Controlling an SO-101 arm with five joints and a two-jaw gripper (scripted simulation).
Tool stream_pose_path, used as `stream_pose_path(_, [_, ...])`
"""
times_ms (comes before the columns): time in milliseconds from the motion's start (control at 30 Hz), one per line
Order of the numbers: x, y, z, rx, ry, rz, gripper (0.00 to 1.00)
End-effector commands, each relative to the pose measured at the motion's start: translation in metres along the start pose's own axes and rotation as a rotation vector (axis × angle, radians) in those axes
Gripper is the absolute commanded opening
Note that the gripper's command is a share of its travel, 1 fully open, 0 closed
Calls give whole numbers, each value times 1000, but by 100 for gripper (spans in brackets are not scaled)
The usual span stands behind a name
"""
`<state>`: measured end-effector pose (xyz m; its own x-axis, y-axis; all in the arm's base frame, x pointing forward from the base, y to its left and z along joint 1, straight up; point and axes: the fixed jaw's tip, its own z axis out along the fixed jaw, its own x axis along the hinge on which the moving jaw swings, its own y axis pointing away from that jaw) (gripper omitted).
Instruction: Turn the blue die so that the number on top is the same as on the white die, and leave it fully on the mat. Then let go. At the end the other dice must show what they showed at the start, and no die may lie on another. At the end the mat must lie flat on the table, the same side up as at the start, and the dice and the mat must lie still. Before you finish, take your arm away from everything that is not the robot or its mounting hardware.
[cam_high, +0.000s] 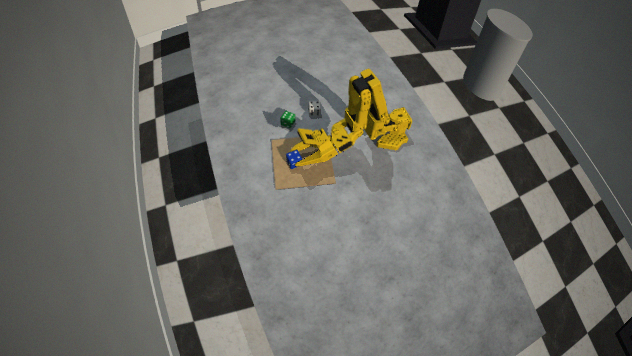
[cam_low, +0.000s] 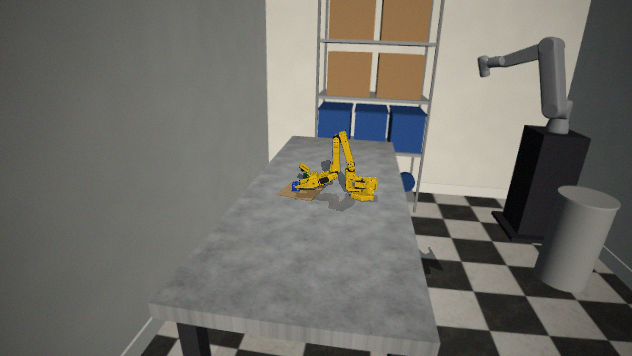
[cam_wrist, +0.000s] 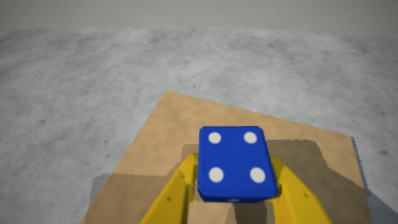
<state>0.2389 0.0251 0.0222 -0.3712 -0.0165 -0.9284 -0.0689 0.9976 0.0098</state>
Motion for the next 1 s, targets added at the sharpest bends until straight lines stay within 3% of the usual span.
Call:
stream_pose_path(0, [-17,-1,3,3,-81,8,1])
stream_pose_path(300, [-17,-1,3,3,-81,8,16])
stream_pose_path(667, [-17,-1,3,3,-81,8,18])
stream_pose_path(967, [-17,-1,3,3,-81,8,26])
